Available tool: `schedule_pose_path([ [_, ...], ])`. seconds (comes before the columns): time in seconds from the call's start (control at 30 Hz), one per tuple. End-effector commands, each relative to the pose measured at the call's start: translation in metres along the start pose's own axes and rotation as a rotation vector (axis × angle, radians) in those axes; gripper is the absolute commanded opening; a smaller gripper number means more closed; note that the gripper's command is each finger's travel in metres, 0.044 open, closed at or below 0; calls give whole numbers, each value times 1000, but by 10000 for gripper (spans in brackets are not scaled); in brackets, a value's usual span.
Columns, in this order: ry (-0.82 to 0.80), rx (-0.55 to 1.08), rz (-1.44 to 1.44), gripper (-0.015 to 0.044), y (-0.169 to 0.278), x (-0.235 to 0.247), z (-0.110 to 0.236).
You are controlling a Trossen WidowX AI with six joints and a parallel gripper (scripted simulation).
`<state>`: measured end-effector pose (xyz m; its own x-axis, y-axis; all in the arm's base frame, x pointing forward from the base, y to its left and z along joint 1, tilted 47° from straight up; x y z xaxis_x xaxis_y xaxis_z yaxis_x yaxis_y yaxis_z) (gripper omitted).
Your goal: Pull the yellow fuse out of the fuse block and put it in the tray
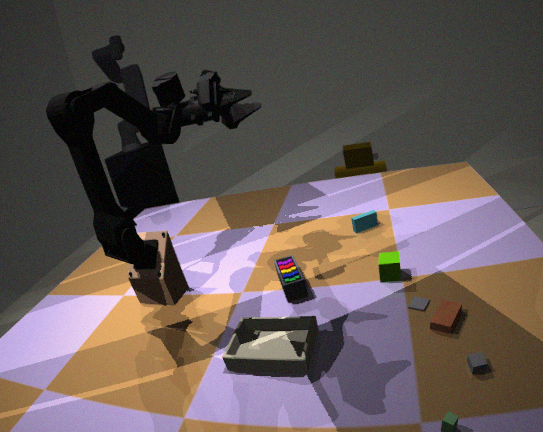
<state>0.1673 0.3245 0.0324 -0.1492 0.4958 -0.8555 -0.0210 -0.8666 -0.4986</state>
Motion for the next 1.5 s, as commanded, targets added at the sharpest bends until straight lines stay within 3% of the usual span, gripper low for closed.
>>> schedule_pose_path([
  [0.0, -2, 7, 3, 374, 1, 0, -2],
  [0.27, -104, 384, 68, 164, 61, -17, -93],
  [0.4, -154, 603, 60, 63, 100, -36, -120],
  [0.67, -217, 1000, 2, 63, 167, -80, -138],
  [0.97, -242, 1484, -105, 63, 228, -141, -124],
  [1.47, -242, 1495, -108, 63, 233, -136, -125],
])
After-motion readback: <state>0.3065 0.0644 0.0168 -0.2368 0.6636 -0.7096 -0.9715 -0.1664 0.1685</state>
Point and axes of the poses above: the point midway between the two fingers, 35 mm back from their tips, its own z axis back along the fingers, its own x axis across the jaws, y = z × x, the point moved 6 cm from there along z, back along the fingers, and after that the axes turned 12 degrees about -z, right-handed, at the moved point
